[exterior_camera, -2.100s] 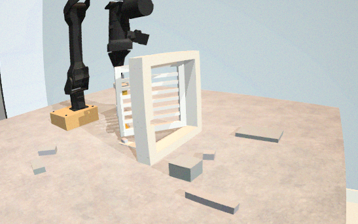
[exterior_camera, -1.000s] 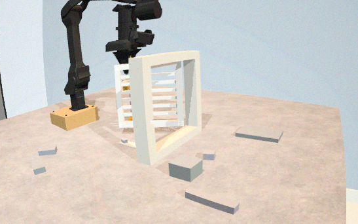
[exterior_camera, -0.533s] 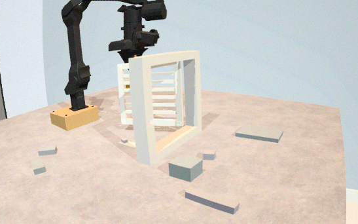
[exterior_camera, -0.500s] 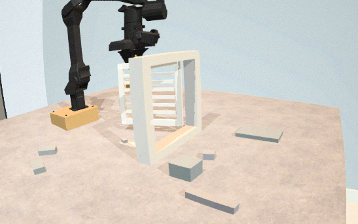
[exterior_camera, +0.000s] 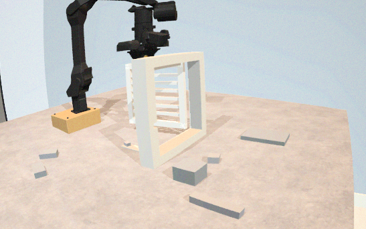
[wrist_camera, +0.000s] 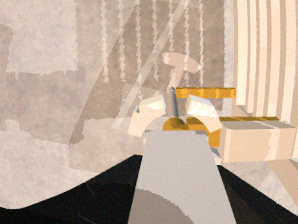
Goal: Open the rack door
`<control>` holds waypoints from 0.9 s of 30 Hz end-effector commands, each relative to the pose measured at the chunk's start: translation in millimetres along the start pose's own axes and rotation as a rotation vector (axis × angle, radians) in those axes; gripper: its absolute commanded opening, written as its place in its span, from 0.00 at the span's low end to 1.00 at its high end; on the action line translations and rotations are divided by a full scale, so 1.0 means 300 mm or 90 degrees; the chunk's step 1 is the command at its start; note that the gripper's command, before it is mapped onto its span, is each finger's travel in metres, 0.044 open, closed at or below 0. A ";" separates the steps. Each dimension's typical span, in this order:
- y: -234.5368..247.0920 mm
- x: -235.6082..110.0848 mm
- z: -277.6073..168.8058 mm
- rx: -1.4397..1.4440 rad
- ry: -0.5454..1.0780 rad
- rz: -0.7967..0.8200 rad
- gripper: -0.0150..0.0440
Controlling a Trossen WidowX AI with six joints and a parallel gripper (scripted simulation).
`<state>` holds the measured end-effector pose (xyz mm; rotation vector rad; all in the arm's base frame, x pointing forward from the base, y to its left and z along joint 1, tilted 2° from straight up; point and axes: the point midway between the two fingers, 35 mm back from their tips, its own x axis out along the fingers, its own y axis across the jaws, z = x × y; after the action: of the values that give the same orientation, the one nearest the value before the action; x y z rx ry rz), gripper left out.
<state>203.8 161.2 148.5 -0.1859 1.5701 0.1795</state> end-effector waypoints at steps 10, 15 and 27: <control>0.067 -0.001 0.016 0.098 -0.001 0.002 0.28; 0.067 -0.001 0.016 0.098 -0.001 0.002 0.28; 0.067 -0.001 0.016 0.098 -0.001 0.002 0.46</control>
<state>203.9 182.4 148.7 -0.0783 1.5731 0.0749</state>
